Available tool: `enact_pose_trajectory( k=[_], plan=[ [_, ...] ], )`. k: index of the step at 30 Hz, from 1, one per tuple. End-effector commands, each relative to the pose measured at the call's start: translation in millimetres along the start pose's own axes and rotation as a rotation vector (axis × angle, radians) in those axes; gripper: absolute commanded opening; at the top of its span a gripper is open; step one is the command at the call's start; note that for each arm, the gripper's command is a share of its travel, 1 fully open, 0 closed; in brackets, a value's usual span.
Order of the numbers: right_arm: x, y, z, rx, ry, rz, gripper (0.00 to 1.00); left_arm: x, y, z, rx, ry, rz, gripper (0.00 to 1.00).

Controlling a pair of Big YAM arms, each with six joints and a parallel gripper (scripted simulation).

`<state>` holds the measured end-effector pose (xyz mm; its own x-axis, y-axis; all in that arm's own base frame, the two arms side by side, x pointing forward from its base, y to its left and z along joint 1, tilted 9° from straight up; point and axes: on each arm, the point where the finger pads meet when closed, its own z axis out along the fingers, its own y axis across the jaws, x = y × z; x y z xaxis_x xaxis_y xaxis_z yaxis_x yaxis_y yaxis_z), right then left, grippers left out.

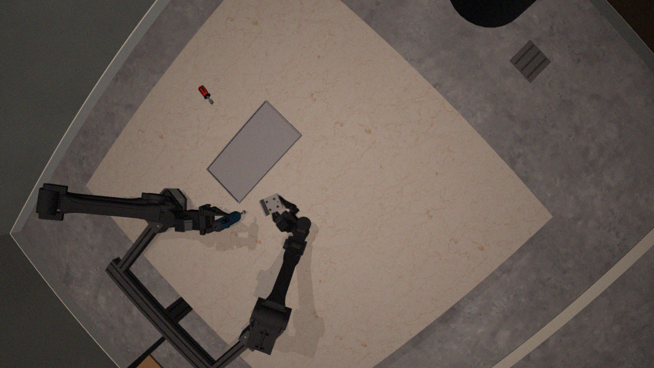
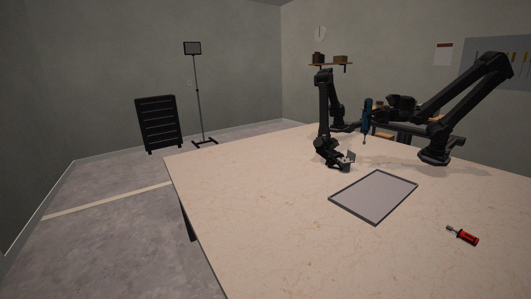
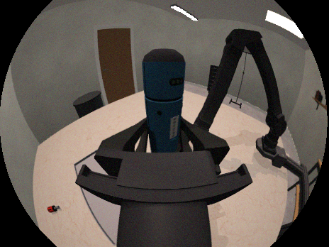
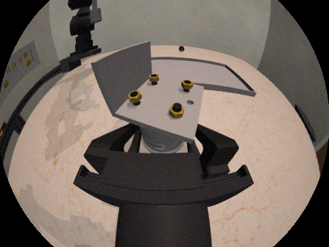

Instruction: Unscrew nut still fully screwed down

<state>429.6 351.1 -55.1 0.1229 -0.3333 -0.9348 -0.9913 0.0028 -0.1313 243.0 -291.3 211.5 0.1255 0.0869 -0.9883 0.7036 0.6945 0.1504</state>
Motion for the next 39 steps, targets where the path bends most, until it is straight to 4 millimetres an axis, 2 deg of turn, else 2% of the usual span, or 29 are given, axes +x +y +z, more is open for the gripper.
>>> enact_pose_trajectory(
  k=[1,10,11,12,21,27,39],
  plan=[
    [-7.7,-6.6,1.5,0.009,-0.012,-0.022,0.59,-39.3,6.7,8.8,-0.02,-0.107,0.001,0.42],
    [-7.7,-6.6,1.5,0.009,-0.012,-0.022,0.59,-40.8,6.6,9.4,-0.02,-0.109,0.001,0.42],
    [-7.7,-6.6,1.5,0.009,-0.012,-0.022,0.59,-43.7,7.7,14.1,-0.023,-0.113,0.0,0.42],
    [-7.7,-6.6,1.5,0.009,-0.012,-0.022,0.59,-37.2,7.8,17.3,-0.023,-0.096,0.003,0.42],
    [-7.7,-6.6,1.5,0.009,-0.012,-0.022,0.59,-36.2,7.8,28.7,-0.023,-0.095,0.004,0.42],
    [-7.7,-6.6,1.5,0.009,-0.012,-0.022,0.59,-36.7,4.3,29.7,-0.014,-0.096,0.003,0.42],
    [-7.7,-6.6,1.5,0.009,-0.012,-0.022,0.59,-35.1,7.9,45.0,-0.022,-0.094,0.004,0.42]
  ],
)
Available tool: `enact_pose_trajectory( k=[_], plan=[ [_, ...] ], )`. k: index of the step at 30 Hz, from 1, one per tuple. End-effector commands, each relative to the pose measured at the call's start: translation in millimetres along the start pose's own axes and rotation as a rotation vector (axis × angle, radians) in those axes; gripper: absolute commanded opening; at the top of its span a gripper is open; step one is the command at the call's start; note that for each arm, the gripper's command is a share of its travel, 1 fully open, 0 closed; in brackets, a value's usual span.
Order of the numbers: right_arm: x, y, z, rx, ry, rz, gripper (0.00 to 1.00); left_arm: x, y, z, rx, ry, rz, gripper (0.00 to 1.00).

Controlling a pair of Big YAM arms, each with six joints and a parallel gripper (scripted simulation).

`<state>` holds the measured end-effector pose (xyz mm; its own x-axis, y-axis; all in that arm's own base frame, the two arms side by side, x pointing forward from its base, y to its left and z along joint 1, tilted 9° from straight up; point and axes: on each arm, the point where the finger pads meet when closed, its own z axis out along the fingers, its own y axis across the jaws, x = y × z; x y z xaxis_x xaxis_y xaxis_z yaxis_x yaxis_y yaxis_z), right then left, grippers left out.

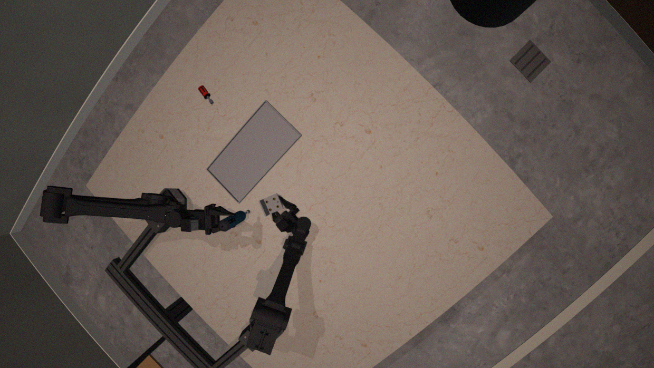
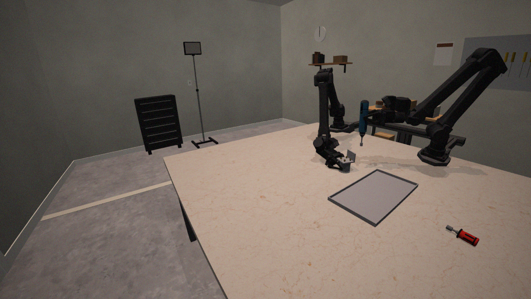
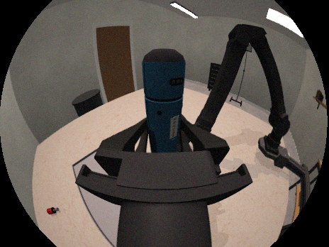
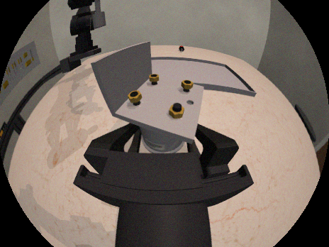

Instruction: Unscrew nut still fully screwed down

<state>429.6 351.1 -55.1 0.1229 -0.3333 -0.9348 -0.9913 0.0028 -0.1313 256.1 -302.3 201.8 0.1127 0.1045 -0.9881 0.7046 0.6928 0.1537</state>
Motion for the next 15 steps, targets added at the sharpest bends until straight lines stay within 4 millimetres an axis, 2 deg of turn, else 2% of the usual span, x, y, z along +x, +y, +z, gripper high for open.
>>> enact_pose_trajectory(
  k=[1,15],
  plan=[
    [-7.7,-6.6,1.5,0.009,-0.012,-0.022,0.59,-46.2,5.9,27.1,-0.02,-0.116,0.001,0.42],
    [-7.7,-6.6,1.5,0.009,-0.012,-0.022,0.59,-45.6,7.7,39.7,-0.024,-0.114,0.001,0.42]
  ],
)
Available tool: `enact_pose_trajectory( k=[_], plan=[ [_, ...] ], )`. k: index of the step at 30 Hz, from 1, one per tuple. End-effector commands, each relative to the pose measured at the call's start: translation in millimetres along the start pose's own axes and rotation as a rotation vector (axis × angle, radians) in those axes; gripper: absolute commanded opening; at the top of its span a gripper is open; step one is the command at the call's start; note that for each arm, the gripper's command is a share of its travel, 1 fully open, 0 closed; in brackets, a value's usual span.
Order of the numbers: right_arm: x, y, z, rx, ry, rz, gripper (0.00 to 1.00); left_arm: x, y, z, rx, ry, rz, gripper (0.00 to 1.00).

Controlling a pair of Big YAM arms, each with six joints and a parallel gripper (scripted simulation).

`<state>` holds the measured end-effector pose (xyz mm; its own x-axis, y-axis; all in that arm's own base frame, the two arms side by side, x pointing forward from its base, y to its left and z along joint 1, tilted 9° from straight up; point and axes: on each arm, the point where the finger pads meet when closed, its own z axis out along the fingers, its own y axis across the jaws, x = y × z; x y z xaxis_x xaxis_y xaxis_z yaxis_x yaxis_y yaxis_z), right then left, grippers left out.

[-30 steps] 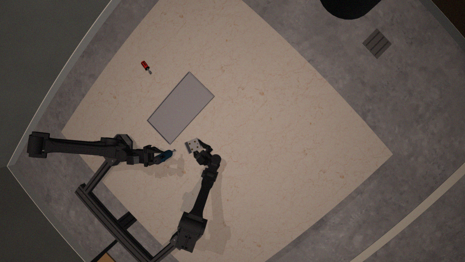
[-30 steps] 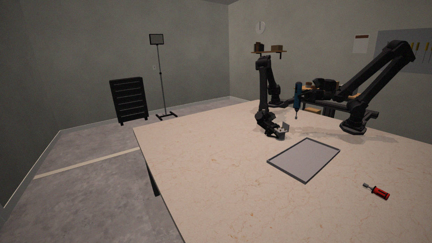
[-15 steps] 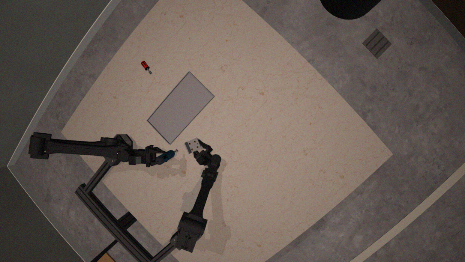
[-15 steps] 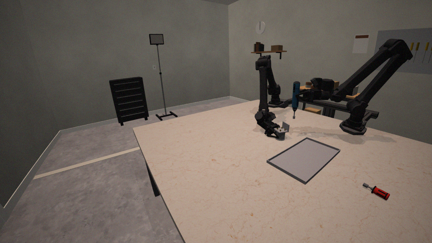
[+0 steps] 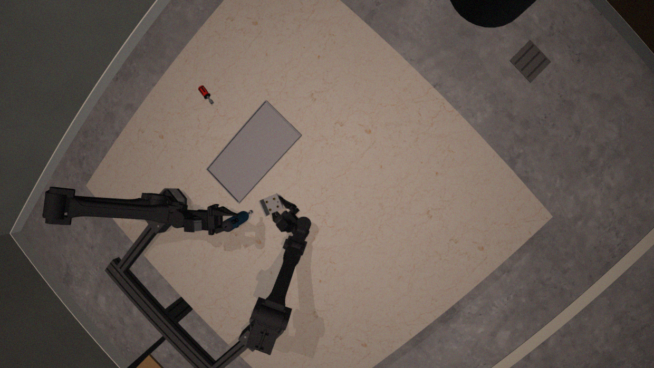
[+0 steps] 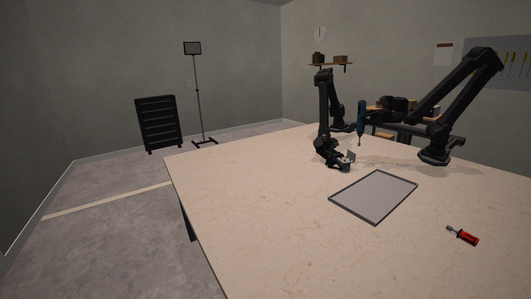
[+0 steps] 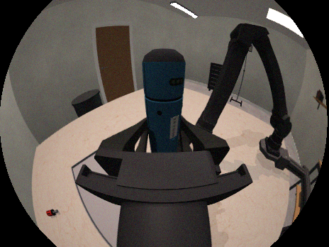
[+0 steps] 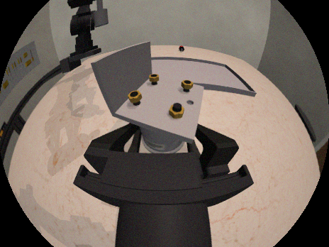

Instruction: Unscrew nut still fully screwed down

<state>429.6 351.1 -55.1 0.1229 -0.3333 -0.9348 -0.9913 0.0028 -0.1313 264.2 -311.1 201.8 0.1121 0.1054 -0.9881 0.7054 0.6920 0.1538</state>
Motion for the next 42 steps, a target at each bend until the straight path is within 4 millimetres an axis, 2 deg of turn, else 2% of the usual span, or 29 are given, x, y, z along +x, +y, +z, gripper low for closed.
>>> enact_pose_trajectory(
  k=[1,24,36,42],
  plan=[
    [-7.7,-6.6,1.5,0.009,-0.012,-0.022,0.59,-45.5,8.6,29.0,-0.026,-0.115,0.001,0.42],
    [-7.7,-6.6,1.5,0.009,-0.012,-0.022,0.59,-45.9,5.0,45.0,-0.017,-0.116,0.001,0.42],
    [-7.7,-6.6,1.5,0.009,-0.012,-0.022,0.59,-45.2,8.5,60.2,-0.024,-0.114,0.0,0.42],
    [-7.7,-6.6,1.5,0.009,-0.012,-0.022,0.59,-45.7,5.6,60.5,-0.018,-0.115,0.0,0.42]
  ],
)
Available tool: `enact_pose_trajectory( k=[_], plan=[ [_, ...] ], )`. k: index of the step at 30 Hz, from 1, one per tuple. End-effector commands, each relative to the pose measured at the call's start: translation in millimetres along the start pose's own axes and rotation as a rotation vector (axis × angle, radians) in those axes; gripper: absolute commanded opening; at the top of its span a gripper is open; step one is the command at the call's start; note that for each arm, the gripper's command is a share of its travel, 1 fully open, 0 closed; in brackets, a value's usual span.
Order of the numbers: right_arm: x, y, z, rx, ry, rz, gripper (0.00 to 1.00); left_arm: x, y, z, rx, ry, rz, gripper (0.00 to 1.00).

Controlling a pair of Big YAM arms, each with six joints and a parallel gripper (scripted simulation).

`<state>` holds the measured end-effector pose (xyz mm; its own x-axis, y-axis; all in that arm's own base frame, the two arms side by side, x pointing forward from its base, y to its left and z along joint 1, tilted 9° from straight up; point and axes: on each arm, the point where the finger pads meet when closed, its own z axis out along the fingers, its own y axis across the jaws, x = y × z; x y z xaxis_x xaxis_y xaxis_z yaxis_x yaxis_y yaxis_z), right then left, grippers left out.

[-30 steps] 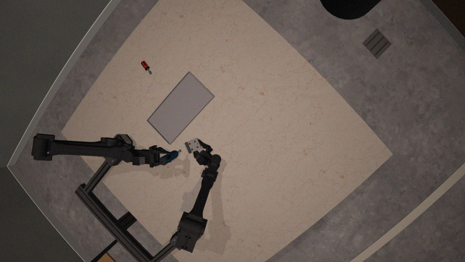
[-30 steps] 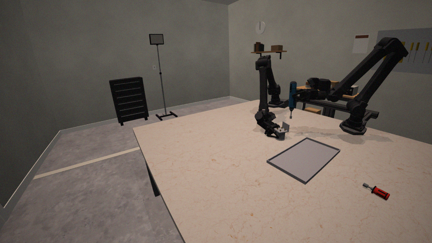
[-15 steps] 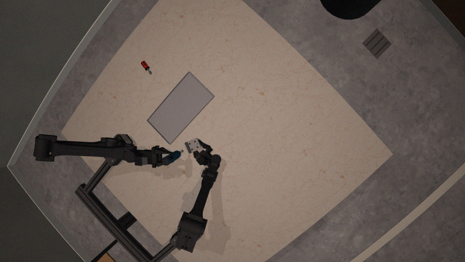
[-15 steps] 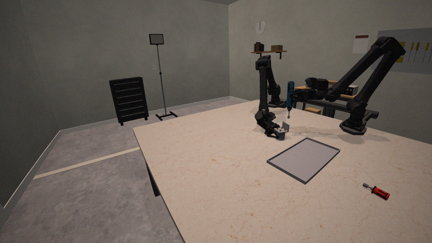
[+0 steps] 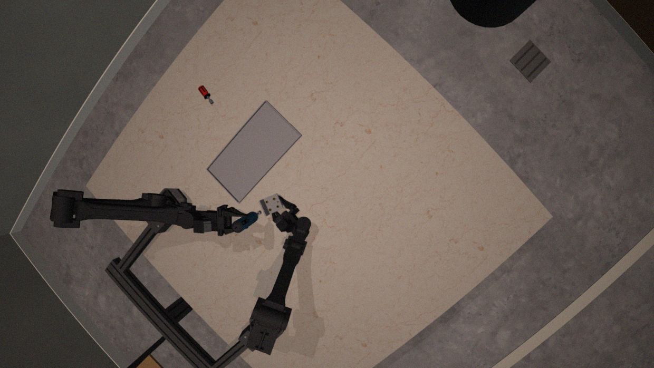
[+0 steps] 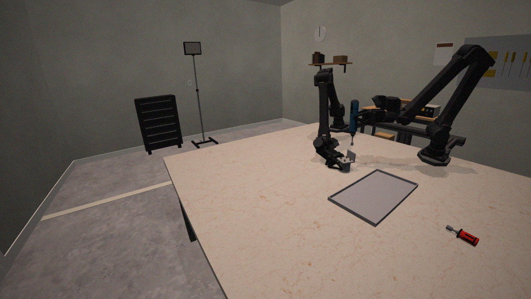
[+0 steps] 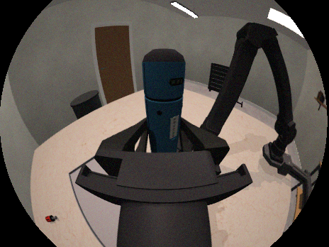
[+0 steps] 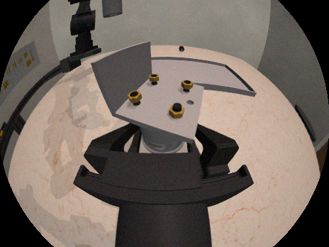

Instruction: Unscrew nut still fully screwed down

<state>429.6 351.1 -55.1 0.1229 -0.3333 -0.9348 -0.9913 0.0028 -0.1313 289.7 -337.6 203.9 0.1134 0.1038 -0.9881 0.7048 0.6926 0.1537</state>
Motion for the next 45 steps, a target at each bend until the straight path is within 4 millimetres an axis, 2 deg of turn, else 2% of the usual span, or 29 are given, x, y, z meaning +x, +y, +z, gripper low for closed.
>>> enact_pose_trajectory(
  k=[1,45],
  plan=[
    [-7.7,-6.6,1.5,0.009,-0.012,-0.022,0.59,-43.5,5.7,24.2,-0.018,-0.113,0.0,0.42],
    [-7.7,-6.6,1.5,0.009,-0.012,-0.022,0.59,-52.6,7.6,35.3,-0.021,-0.132,-0.018,0.42]
  ],
)
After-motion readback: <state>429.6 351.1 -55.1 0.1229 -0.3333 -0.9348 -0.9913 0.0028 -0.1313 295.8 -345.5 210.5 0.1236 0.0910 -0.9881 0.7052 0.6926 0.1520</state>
